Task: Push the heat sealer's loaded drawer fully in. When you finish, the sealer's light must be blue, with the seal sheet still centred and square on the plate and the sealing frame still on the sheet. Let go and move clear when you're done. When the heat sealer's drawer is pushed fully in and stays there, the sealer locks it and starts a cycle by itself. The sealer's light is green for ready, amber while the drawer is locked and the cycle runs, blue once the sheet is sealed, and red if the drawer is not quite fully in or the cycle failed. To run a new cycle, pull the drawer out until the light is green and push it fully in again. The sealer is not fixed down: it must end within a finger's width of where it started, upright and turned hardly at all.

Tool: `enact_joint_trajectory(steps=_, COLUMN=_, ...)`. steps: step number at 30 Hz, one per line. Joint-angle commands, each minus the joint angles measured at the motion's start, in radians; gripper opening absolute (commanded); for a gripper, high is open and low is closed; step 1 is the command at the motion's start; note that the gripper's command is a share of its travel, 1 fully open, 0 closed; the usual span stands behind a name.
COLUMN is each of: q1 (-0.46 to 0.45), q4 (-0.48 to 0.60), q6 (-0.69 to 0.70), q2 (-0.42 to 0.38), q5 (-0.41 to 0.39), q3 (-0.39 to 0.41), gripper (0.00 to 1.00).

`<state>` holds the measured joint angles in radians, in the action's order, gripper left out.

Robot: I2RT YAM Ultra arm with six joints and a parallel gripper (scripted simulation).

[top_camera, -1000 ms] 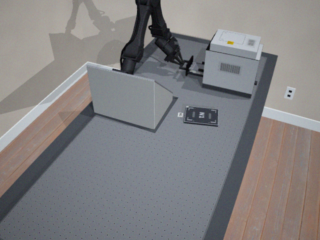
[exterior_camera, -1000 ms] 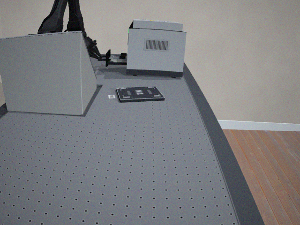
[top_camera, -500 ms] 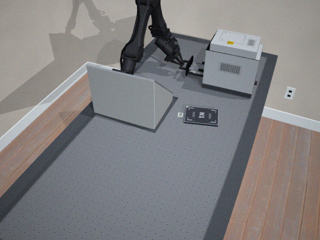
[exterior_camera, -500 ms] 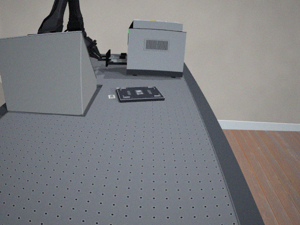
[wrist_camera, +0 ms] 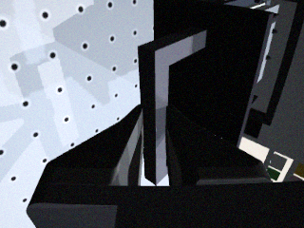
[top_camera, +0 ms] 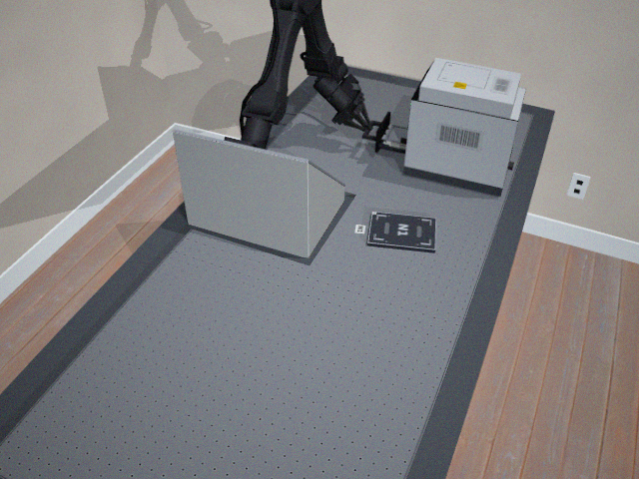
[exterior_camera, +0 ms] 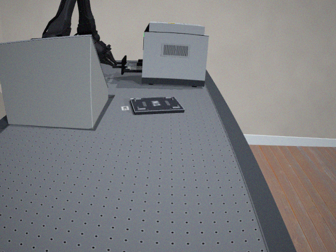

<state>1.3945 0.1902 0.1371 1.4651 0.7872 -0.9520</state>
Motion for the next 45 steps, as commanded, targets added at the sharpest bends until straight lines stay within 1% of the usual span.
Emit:
enact_joint_trajectory(steps=1, q1=-0.033, q4=-0.029, q6=0.026, q2=0.013, q5=-0.016, q3=0.027, gripper=0.00)
enact_joint_trajectory(steps=6, q1=-0.051, q4=-0.044, q6=0.043, q2=0.015, q5=-0.026, q3=0.028, gripper=0.00)
enact_joint_trajectory(steps=16, q1=-0.107, q4=-0.083, q6=0.089, q2=0.023, q5=-0.074, q3=0.027, gripper=0.00)
enact_joint_trajectory(steps=22, q1=-0.129, q4=-0.099, q6=0.108, q2=0.028, q5=-0.092, q3=0.014, gripper=0.00)
enact_joint_trajectory(steps=28, q1=-0.163, q4=-0.122, q6=0.134, q2=0.036, q5=-0.118, q3=-0.019, gripper=0.00)
enact_joint_trajectory(steps=34, q1=-0.195, q4=-0.122, q6=0.158, q2=0.045, q5=-0.145, q3=-0.025, gripper=0.00)
enact_joint_trajectory(steps=37, q1=-0.211, q4=-0.149, q6=0.169, q2=0.050, q5=-0.157, q3=-0.029, gripper=0.00)
enact_joint_trajectory(steps=39, q1=-0.211, q4=-0.149, q6=0.169, q2=0.050, q5=-0.157, q3=-0.029, gripper=0.00)
enact_joint_trajectory(steps=40, q1=-0.216, q4=-0.127, q6=0.173, q2=0.053, q5=-0.162, q3=-0.030, gripper=0.00)
enact_joint_trajectory(steps=45, q1=-0.242, q4=-0.165, q6=0.191, q2=0.062, q5=-0.183, q3=-0.037, gripper=0.00)
